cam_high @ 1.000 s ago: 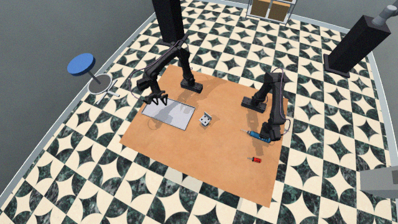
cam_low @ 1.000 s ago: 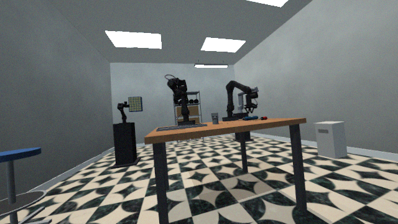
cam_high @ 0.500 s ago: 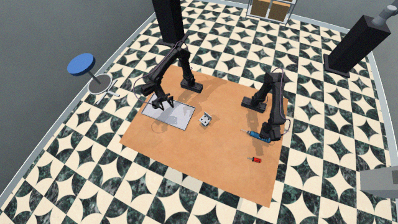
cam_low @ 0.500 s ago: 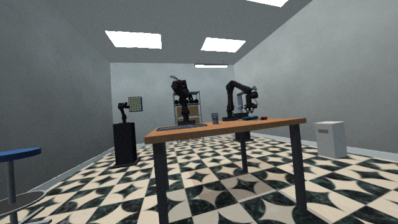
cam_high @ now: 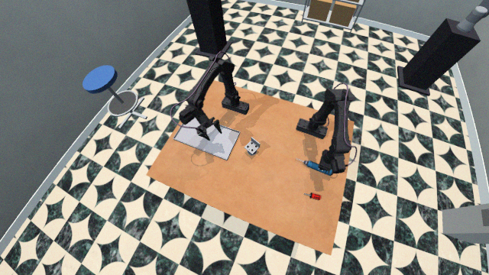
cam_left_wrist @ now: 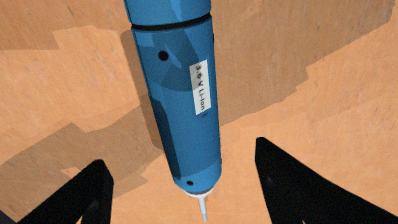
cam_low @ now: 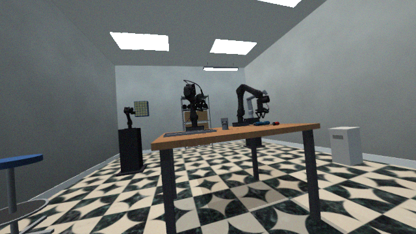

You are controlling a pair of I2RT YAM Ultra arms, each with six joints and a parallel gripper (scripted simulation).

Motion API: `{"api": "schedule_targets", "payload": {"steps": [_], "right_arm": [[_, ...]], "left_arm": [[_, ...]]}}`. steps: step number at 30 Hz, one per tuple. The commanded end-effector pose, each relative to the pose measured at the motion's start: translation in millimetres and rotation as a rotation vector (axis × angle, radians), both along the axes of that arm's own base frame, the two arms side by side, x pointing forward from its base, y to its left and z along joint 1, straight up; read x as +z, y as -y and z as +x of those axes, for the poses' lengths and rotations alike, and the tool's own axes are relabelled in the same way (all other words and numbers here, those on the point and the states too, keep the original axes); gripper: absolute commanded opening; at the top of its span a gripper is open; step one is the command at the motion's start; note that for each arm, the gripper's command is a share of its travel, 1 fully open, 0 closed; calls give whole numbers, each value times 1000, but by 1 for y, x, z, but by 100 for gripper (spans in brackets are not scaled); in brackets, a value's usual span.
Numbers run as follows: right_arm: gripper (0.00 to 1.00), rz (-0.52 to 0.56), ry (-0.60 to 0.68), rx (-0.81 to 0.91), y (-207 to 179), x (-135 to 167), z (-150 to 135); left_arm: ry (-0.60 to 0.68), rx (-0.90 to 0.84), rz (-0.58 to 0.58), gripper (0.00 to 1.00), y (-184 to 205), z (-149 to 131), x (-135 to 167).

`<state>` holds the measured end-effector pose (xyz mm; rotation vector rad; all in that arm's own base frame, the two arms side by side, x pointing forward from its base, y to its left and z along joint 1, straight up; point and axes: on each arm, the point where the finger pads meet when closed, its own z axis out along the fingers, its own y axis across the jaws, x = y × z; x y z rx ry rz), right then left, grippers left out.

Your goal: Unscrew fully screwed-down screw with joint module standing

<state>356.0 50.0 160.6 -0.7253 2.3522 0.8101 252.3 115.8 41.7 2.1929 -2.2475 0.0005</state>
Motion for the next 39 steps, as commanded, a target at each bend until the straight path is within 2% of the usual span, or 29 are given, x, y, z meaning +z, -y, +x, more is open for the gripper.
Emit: {"api": "schedule_targets", "payload": {"steps": [1, 6, 8, 11, 12, 23, 25, 28, 29, 39], "right_arm": [[86, 51, 122, 120, -24, 11, -4], [86, 103, 164, 240, -49, -2, -9], [86, 91, 205, 243, -48, 10, 0], [86, 90, 208, 233, -45, 10, 1], [86, 104, 213, 263, -54, 8, -13], [86, 228, 360, 493, -102, -6, -38], [86, 216, 401, 499, -102, 6, -28], [86, 215, 402, 492, -99, 6, -27], [86, 232, 407, 515, -106, 3, -42], [86, 360, 563, 687, -141, -3, -73]], "left_arm": [[56, -23, 42, 65, -5, 14, 15], [56, -23, 42, 65, -5, 14, 15], [56, -23, 42, 65, -5, 14, 15], [56, -23, 42, 65, -5, 14, 15], [56, -23, 42, 65, -5, 14, 15], [56, -23, 42, 65, -5, 14, 15], [56, -23, 42, 65, -5, 14, 15], [56, -23, 42, 65, -5, 14, 15], [56, -23, 42, 65, -5, 14, 15], [56, -23, 42, 65, -5, 14, 15]]}}
